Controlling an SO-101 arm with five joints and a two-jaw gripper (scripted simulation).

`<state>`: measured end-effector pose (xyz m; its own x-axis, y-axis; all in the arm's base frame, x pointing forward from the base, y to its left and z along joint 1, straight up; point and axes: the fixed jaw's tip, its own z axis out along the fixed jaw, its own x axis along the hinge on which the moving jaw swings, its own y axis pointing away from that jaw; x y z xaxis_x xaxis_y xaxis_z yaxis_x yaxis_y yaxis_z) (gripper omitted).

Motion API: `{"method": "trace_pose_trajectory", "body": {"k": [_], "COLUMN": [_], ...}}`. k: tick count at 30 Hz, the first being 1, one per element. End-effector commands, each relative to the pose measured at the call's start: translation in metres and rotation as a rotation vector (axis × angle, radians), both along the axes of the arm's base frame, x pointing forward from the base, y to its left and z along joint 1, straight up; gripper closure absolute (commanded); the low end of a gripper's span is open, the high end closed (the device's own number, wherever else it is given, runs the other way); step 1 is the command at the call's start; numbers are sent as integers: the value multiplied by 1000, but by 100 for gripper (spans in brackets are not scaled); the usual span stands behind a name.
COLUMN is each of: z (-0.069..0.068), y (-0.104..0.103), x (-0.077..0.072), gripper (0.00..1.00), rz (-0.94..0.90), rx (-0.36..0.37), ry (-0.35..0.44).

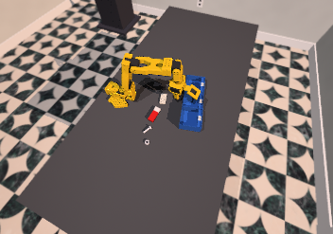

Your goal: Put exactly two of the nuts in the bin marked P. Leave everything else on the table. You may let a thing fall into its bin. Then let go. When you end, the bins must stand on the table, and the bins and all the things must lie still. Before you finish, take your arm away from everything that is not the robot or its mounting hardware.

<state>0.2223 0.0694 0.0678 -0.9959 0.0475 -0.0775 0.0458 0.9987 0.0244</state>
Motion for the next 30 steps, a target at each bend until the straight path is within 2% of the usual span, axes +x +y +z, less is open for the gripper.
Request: {"method": "trace_pose_trajectory", "body": {"k": [1,17,30], "z": [10,10,10], "y": [10,52,57], "x": [7,15,16], "gripper": [100,100,100], "rz": [57,301,332], "rx": [15,23,25], "ry": [-56,-111,-120]}}
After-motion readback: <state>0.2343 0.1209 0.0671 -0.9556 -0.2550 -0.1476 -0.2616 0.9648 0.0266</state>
